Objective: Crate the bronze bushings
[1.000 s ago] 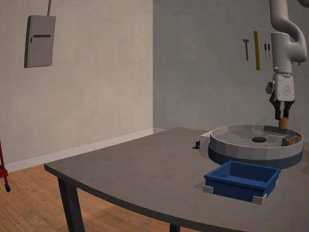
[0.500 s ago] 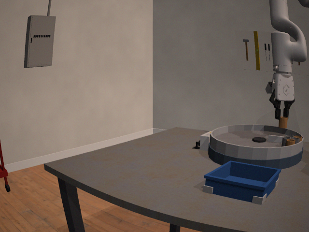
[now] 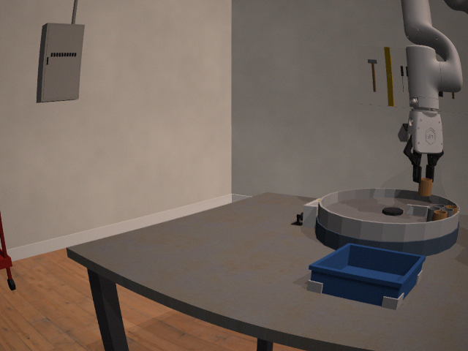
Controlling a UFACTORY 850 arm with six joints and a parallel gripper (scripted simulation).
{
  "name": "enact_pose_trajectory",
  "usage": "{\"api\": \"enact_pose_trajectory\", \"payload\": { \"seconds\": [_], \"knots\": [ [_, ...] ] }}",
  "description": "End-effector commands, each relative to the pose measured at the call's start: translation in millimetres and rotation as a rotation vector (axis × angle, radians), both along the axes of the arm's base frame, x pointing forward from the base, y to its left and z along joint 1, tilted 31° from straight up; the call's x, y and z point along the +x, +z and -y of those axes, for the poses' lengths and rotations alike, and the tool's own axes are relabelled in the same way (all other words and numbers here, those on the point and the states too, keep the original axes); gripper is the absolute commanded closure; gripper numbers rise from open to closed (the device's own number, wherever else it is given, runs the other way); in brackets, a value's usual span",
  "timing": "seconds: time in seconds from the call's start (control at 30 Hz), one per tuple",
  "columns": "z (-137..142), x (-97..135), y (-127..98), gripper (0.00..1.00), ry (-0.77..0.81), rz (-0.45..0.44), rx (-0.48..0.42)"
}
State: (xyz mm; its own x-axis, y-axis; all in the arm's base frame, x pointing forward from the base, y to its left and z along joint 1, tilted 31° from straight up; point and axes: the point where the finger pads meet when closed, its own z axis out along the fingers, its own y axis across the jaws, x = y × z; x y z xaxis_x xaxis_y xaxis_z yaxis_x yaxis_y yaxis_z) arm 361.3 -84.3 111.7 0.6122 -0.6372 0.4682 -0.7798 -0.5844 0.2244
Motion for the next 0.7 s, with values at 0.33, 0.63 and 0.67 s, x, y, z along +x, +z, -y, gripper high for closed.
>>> {"api": "enact_pose_trajectory", "payload": {
  "seconds": [0.33,0.63,0.67],
  "knots": [
    [-117,38,-63,1.0,0.001,0.001,0.0],
    [-188,61,-102,1.0,0.001,0.001,0.0],
    [-197,64,-106,1.0,0.001,0.001,0.0]
  ]
}}
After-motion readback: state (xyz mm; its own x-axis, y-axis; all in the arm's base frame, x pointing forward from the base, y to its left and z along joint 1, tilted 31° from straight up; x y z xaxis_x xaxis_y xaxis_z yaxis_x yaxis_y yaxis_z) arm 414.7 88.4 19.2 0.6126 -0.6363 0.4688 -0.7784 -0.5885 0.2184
